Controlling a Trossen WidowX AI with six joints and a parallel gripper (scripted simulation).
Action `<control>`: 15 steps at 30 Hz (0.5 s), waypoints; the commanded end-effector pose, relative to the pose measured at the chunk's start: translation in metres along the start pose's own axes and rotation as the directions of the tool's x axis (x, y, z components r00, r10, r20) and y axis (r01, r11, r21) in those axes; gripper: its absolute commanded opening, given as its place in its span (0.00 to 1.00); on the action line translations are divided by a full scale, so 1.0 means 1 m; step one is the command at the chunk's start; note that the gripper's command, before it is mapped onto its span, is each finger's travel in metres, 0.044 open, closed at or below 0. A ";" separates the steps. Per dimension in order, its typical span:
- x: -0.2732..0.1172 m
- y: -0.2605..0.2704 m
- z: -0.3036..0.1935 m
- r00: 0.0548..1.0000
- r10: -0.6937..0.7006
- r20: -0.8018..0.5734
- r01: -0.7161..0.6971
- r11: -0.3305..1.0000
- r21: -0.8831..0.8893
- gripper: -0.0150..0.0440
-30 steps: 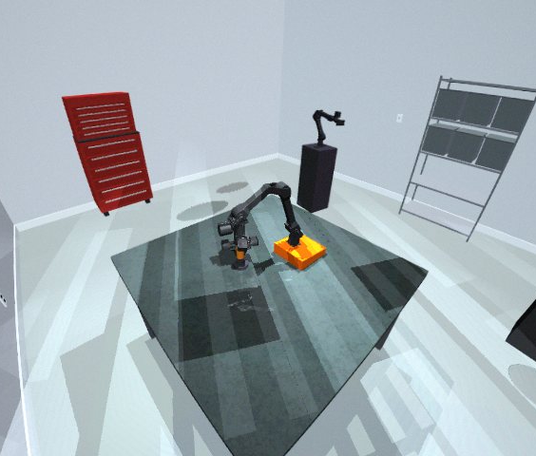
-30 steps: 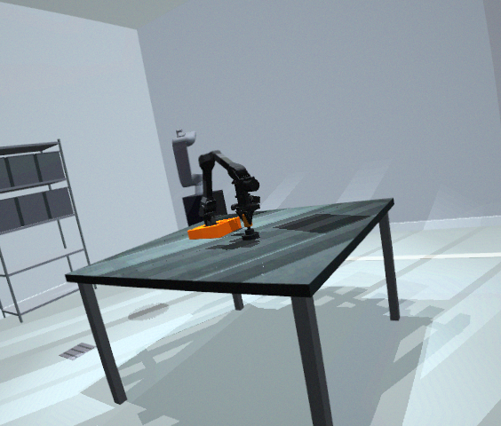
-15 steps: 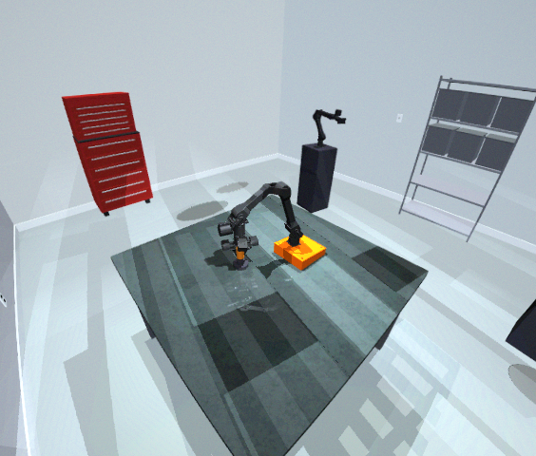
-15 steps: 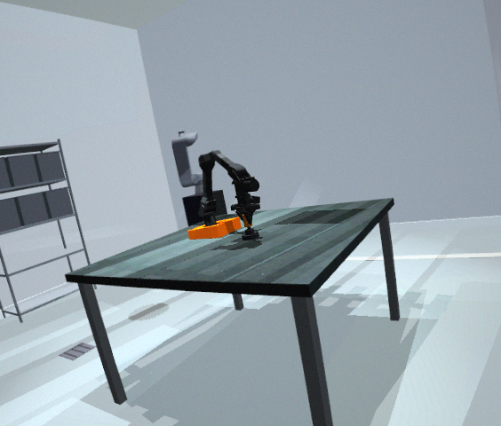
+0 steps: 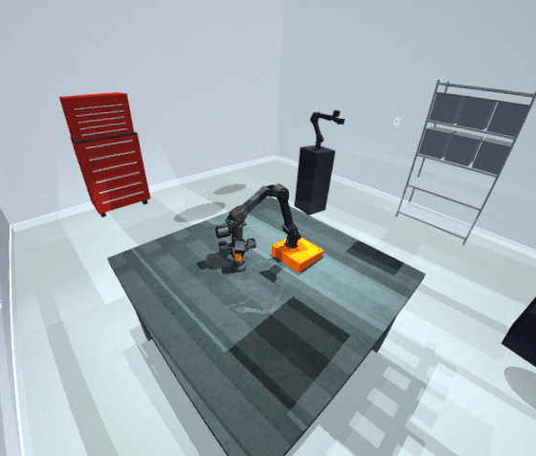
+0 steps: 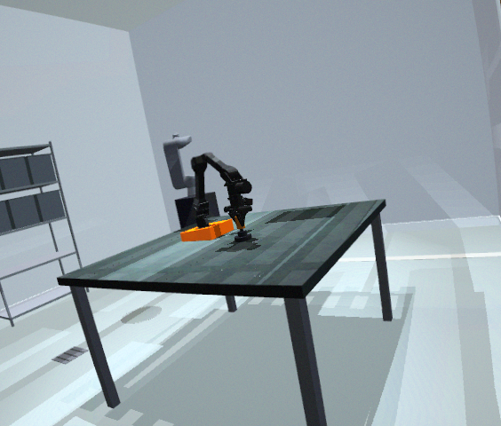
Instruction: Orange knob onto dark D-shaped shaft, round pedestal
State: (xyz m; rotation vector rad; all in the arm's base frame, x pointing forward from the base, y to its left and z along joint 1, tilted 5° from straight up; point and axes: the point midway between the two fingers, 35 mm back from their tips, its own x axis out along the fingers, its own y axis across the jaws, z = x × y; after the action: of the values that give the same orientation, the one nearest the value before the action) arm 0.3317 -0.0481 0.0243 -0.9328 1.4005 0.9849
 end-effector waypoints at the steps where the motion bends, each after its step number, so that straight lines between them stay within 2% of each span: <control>1: 0.001 0.000 0.000 1.000 0.001 0.001 0.000 0.999 -0.038 0.25; 15: 0.004 0.000 0.001 1.000 0.001 0.001 0.000 0.999 -0.033 0.25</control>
State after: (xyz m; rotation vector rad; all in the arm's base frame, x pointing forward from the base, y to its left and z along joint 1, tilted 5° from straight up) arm 0.3320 -0.0480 0.0221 -0.9608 1.3862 1.0151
